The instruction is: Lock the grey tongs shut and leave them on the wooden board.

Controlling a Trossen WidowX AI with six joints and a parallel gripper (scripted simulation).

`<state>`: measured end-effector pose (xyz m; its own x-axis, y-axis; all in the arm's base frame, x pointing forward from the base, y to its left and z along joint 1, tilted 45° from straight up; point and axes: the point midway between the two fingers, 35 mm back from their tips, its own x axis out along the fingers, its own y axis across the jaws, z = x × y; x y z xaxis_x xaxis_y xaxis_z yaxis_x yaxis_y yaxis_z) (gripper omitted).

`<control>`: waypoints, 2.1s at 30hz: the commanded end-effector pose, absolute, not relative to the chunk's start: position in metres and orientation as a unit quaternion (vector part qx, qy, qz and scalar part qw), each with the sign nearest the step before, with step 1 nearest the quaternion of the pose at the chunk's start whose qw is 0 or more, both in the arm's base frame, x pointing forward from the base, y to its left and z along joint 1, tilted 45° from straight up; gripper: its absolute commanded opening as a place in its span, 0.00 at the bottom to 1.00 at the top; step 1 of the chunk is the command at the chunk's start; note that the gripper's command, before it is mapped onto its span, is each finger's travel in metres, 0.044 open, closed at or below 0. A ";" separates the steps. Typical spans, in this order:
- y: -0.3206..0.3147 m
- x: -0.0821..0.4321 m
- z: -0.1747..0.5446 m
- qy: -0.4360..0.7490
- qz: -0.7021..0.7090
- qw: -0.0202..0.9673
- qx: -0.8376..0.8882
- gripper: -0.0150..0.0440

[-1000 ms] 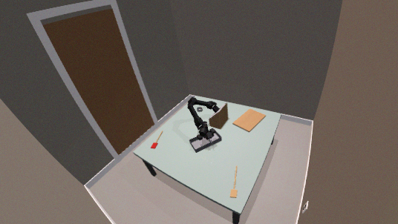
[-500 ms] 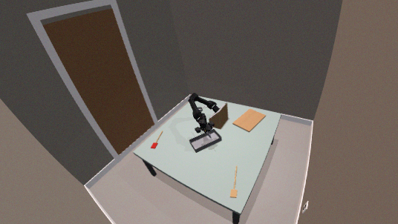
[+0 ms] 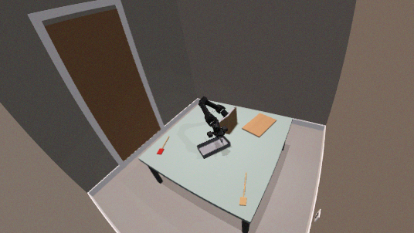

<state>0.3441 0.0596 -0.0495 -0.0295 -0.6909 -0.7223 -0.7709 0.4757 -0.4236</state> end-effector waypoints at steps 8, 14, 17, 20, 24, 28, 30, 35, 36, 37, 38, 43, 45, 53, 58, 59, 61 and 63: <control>0.131 0.310 -0.099 0.715 -0.013 0.531 -0.454 0.00; 0.161 0.285 -0.124 0.715 -0.050 0.555 -0.422 0.00; 0.175 0.271 -0.136 0.714 -0.071 0.566 -0.407 0.00; 0.186 0.256 -0.148 0.713 -0.092 0.576 -0.390 0.00; 0.201 0.235 -0.164 0.709 -0.121 0.588 -0.370 0.00; 0.213 0.213 -0.180 0.703 -0.152 0.600 -0.350 0.00; 0.218 0.201 -0.188 0.699 -0.168 0.606 -0.340 0.00; 0.225 0.181 -0.202 0.692 -0.197 0.615 -0.323 0.00; 0.225 0.181 -0.202 0.692 -0.197 0.615 -0.323 0.00; 0.225 0.181 -0.202 0.692 -0.197 0.615 -0.323 0.00; 0.225 0.181 -0.202 0.692 -0.197 0.615 -0.323 0.00; 0.226 0.178 -0.202 0.691 -0.199 0.617 -0.320 0.00; 0.230 0.172 -0.202 0.689 -0.203 0.620 -0.313 0.00; 0.252 0.127 -0.205 0.679 -0.232 0.641 -0.272 0.00; 0.263 0.095 -0.206 0.672 -0.254 0.652 -0.244 0.00; 0.265 0.089 -0.206 0.670 -0.258 0.654 -0.238 0.00; 0.268 0.076 -0.207 0.667 -0.267 0.657 -0.227 0.00; 0.271 0.063 -0.207 0.664 -0.277 0.660 -0.216 0.00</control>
<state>0.0882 0.2650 -0.2063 -0.0284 -0.6586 -0.7520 0.0196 0.7518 -0.6592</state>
